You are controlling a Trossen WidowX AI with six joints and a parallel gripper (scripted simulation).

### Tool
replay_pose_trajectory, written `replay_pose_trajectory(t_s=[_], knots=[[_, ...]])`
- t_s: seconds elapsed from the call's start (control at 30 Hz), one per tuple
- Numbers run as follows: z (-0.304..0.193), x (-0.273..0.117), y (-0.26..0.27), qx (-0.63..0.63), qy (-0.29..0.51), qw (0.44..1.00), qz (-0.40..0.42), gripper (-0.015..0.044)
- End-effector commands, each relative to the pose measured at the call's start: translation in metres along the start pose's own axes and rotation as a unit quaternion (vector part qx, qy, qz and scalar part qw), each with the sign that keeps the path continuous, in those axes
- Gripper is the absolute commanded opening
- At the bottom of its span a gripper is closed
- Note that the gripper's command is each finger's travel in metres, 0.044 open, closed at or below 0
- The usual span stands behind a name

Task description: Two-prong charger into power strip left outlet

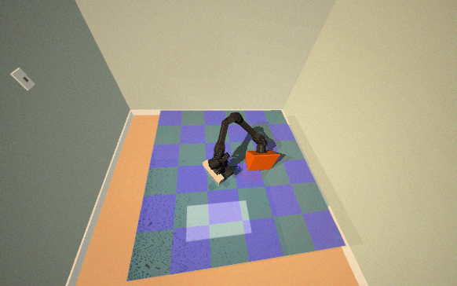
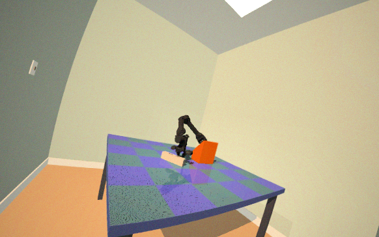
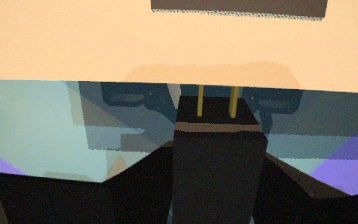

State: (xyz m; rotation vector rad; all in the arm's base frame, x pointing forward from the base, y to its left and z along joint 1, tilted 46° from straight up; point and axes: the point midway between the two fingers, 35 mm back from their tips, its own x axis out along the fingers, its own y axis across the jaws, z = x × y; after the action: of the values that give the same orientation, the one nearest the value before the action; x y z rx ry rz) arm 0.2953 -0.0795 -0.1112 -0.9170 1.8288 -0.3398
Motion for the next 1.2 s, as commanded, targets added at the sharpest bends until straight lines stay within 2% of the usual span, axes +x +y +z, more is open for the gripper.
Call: replay_pose_trajectory(t_s=[0.0,1.17], knots=[[0.0018,-0.0009,0.0005,0.002,-0.002,1.000,0.002,0.0000],[0.0043,-0.0011,0.0006,0.002,-0.002,1.000,0.002,0.0000]])
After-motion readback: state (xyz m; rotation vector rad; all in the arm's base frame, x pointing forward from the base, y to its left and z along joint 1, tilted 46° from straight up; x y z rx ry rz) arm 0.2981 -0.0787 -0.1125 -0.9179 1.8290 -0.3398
